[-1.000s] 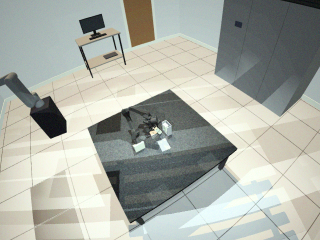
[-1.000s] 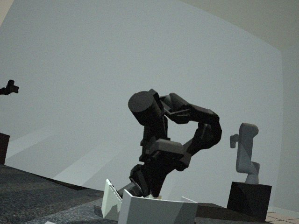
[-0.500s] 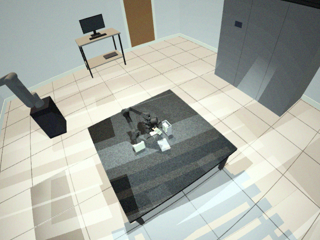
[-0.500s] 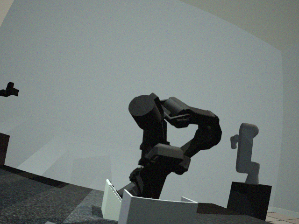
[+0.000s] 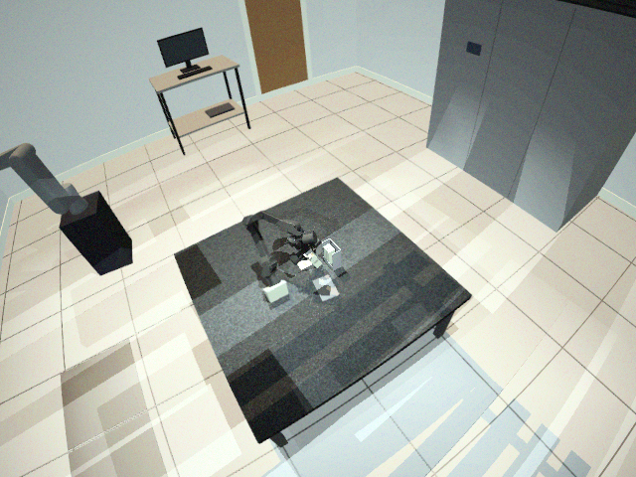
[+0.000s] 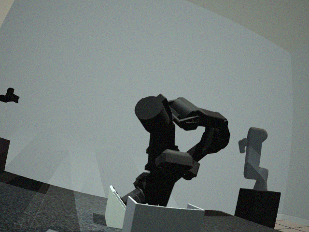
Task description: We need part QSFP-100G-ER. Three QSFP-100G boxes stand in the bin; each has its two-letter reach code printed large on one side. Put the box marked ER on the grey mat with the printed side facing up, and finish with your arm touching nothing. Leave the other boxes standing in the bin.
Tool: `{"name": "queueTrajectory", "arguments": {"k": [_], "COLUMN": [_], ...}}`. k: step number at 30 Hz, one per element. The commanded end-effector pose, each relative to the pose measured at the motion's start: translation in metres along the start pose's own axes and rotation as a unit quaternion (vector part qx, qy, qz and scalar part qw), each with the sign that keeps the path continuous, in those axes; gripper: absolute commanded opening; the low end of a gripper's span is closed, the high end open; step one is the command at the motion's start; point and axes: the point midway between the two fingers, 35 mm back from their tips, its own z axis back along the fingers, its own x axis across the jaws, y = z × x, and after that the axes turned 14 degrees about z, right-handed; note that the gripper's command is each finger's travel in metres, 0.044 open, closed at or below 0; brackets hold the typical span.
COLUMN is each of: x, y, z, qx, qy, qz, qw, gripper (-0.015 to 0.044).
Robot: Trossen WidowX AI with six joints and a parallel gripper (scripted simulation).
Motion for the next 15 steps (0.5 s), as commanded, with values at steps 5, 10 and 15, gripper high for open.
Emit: {"name": "queueTrajectory", "arguments": {"k": [5,10,15], "x": [-0.012,-0.02,-0.028], "y": [0.003,0.005,0.006], "z": [-0.003,-0.006,-0.008], "qx": [-0.011,-0.018,-0.025], "qy": [-0.046,-0.074,-0.102], "qz": [-0.001,0.0,0.0], "qw": [0.999,0.997,0.995], "gripper": [0.0243,0.0243,0.0243]}}
